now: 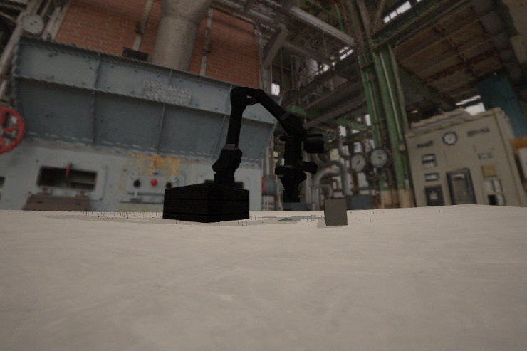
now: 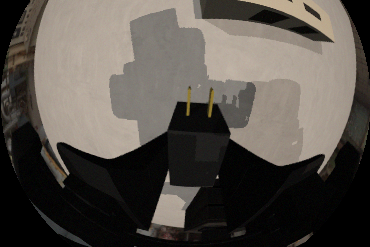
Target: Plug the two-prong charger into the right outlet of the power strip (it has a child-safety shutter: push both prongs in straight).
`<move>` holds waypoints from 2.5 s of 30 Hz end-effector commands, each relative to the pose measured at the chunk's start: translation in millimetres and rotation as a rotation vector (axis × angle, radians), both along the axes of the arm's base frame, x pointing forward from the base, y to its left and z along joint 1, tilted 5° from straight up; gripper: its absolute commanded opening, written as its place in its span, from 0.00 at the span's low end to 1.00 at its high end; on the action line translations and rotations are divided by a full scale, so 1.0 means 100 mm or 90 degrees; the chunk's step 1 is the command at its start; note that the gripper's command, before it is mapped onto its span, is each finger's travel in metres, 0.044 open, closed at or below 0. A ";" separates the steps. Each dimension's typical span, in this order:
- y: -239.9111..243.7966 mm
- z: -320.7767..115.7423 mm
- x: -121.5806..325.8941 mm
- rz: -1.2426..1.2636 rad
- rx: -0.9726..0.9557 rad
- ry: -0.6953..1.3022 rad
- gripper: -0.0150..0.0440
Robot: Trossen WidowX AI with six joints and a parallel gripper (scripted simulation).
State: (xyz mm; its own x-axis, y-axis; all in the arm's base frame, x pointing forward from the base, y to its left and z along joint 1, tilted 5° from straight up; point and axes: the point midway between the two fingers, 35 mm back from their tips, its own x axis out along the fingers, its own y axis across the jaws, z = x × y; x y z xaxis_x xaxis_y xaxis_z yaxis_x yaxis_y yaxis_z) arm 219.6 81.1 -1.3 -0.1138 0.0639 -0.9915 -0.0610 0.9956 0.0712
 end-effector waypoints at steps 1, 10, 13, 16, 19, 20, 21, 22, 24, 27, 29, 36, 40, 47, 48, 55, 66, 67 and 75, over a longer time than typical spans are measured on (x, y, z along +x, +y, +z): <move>-0.08 -0.03 0.05 0.005 -0.002 -0.003 0.25; -0.24 -0.09 0.13 0.015 -0.003 -0.006 0.25; -0.29 -0.11 0.15 0.019 -0.003 -0.007 0.25; -0.35 -0.13 0.17 0.022 -0.003 -0.007 0.25; -0.40 -0.15 0.19 0.026 -0.003 -0.008 0.25; -0.42 -0.16 0.20 0.027 -0.003 -0.008 0.25; -0.44 -0.17 0.20 0.028 -0.004 -0.008 0.25; -0.46 -0.17 0.21 0.030 -0.004 -0.009 0.25; -0.50 -0.19 0.22 0.032 -0.004 -0.009 0.25; -0.56 -0.21 0.24 0.035 -0.004 -0.009 0.25; -0.60 -0.22 0.25 0.038 -0.004 -0.010 0.25; -0.74 -0.27 0.28 0.046 -0.005 -0.010 0.25; -0.82 -0.30 0.29 0.051 -0.005 -0.011 0.25; -0.96 -0.36 0.30 0.059 -0.005 -0.011 0.25; -0.98 -0.36 0.30 0.060 -0.005 -0.011 0.25; -1.12 -0.42 0.31 0.069 -0.006 -0.011 0.25; -1.33 -0.49 0.30 0.081 -0.006 -0.010 0.25; -1.33 -0.49 0.30 0.081 -0.005 -0.010 0.25; -1.33 -0.50 0.38 0.082 -0.005 -0.011 0.25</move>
